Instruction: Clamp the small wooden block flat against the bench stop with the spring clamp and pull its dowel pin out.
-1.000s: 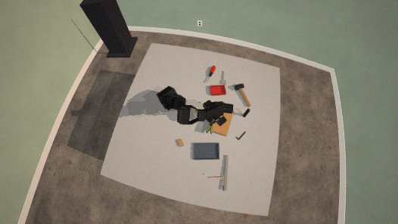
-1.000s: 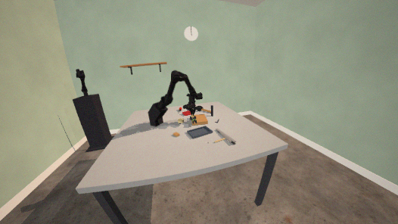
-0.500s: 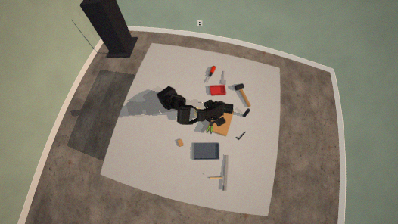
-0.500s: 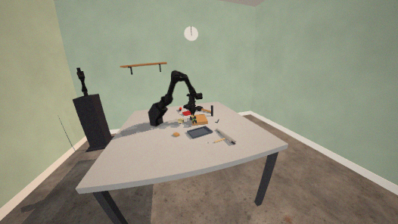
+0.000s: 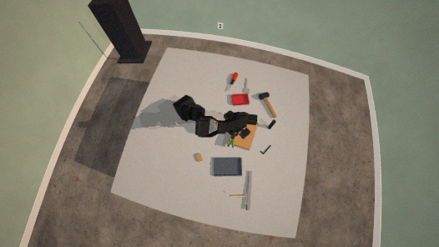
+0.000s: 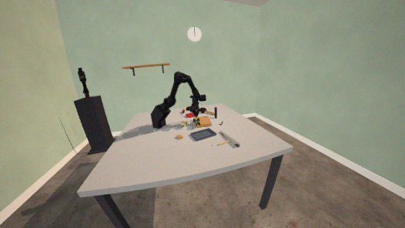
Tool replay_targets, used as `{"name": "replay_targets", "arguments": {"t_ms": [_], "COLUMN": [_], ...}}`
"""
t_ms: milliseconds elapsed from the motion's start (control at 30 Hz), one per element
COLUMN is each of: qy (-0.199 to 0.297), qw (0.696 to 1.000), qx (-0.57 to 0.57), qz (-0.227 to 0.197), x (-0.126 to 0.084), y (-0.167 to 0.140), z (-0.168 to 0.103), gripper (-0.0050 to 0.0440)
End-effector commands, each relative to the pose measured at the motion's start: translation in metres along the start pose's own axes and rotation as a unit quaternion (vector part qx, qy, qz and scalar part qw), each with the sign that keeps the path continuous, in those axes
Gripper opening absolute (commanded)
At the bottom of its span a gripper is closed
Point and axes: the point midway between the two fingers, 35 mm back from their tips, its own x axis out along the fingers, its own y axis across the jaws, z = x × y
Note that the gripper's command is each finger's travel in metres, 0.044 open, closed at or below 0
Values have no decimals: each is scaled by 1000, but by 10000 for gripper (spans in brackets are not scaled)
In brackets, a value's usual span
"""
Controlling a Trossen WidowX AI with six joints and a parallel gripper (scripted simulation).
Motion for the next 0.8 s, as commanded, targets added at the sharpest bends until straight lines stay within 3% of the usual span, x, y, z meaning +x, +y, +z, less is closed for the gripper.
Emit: {"name": "replay_targets", "arguments": {"t_ms": [0,400,767], "qy": [1,1,0], "qw": [999,983,935], "qx": [-38,-184,-355], "qz": [1,1,1], "x": [-1,-2,-2], "y": [1,1,1], "z": [-1,-1,-1], "gripper": [0,0,0]}}
